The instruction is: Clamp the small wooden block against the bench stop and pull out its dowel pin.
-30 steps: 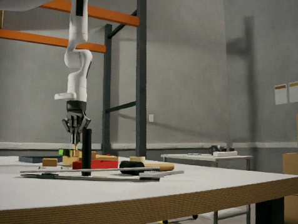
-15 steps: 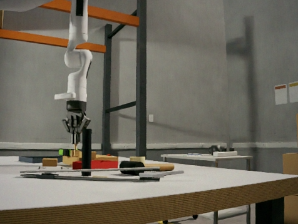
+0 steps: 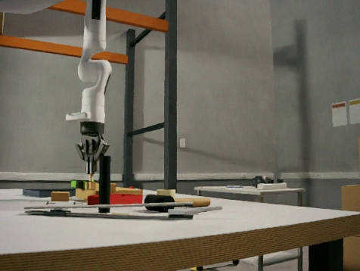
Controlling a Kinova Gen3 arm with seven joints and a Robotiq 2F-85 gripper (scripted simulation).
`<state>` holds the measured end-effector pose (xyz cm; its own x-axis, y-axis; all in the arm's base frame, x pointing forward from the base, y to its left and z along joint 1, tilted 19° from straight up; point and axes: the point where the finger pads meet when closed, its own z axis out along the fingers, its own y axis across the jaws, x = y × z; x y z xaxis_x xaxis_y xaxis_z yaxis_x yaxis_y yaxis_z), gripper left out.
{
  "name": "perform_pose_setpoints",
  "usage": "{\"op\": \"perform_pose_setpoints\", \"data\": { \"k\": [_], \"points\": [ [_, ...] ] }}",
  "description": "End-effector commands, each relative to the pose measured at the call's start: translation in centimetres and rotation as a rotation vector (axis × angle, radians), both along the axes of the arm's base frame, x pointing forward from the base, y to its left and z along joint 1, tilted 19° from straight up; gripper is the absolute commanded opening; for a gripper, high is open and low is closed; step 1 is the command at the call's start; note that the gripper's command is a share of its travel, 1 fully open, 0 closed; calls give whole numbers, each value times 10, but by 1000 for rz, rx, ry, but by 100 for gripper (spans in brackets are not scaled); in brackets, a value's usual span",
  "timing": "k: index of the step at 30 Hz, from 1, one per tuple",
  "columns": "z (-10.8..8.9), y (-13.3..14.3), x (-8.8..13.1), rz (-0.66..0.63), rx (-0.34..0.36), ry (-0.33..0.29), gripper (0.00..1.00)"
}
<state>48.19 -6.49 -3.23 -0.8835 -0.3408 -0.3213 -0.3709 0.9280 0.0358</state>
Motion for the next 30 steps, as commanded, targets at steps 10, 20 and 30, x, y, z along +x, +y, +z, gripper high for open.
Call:
{"op": "perform_pose_setpoints", "data": {
  "k": [10,20,30],
  "points": [
    [1,0,0,-27,7,3,10],
    [1,0,0,-43,12,5,10],
    [1,0,0,-58,17,8,10]
  ]
}}
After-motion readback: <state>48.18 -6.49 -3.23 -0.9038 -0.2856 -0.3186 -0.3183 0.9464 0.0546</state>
